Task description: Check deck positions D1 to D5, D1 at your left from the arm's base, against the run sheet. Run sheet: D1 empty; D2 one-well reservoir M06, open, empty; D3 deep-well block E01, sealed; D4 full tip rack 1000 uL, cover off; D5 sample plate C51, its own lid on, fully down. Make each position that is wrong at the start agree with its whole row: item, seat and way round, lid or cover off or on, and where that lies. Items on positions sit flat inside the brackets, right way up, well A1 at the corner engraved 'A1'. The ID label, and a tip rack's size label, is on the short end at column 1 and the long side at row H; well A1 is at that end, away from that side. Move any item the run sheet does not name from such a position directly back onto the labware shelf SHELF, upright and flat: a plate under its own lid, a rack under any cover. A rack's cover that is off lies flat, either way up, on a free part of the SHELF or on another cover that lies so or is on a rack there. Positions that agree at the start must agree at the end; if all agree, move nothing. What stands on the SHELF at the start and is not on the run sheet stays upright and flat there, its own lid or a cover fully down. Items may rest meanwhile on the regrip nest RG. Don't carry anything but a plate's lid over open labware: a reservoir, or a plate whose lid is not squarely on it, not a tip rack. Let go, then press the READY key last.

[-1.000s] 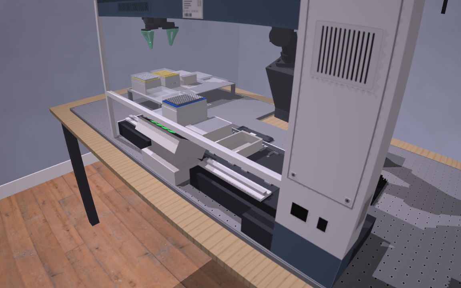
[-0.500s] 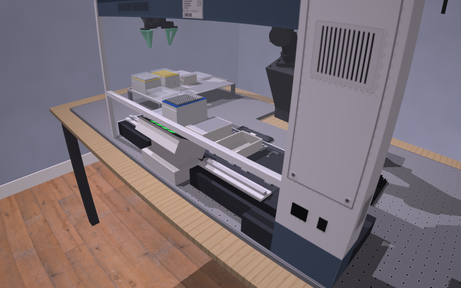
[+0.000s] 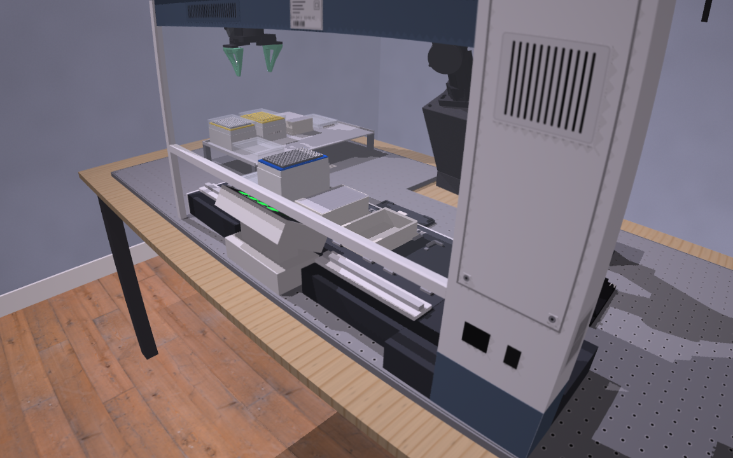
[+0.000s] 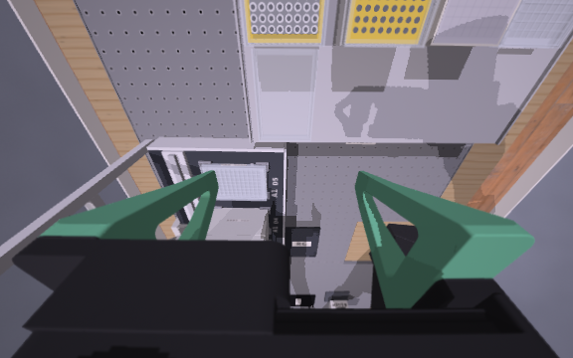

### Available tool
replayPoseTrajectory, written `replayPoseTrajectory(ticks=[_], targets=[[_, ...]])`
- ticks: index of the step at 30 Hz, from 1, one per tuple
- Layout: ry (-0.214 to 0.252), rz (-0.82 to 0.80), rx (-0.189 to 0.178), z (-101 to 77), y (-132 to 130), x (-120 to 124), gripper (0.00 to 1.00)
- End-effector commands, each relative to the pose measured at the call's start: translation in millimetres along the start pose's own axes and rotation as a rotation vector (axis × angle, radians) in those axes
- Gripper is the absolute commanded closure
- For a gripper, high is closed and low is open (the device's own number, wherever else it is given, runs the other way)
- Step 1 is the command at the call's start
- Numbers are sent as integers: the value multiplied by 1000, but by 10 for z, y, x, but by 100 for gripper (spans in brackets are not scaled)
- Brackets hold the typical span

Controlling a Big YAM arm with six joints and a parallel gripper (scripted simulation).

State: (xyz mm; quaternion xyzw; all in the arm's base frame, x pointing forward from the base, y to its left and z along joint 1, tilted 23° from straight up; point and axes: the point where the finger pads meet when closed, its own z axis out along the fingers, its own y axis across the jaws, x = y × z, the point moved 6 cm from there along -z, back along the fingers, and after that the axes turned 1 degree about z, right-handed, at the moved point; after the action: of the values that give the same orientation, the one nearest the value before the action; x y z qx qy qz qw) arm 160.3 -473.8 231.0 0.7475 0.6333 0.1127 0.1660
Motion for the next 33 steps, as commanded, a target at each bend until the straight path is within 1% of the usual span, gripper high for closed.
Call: replayPoseTrajectory(ticks=[1, 8, 9, 12, 13, 16, 17, 18, 21, 23, 33], targets=[[-43, -13, -20, -178, 91, -96, 0], [-43, -13, -20, -178, 91, -96, 0], [-39, -26, -15, -219, -41, -19, 100], [-33, -84, -12, -257, -189, -6, 100], [-33, -104, -10, -258, -193, -7, 100], [-40, -166, -11, -259, -189, -18, 100], [-31, -208, -13, -220, -93, 33, 100], [-28, -233, -13, -211, -68, 47, 100], [-29, -253, -13, -211, -68, 47, 100], [-36, -277, -10, -240, -141, 7, 100], [-37, -476, -6, -240, -142, 6, 100]])
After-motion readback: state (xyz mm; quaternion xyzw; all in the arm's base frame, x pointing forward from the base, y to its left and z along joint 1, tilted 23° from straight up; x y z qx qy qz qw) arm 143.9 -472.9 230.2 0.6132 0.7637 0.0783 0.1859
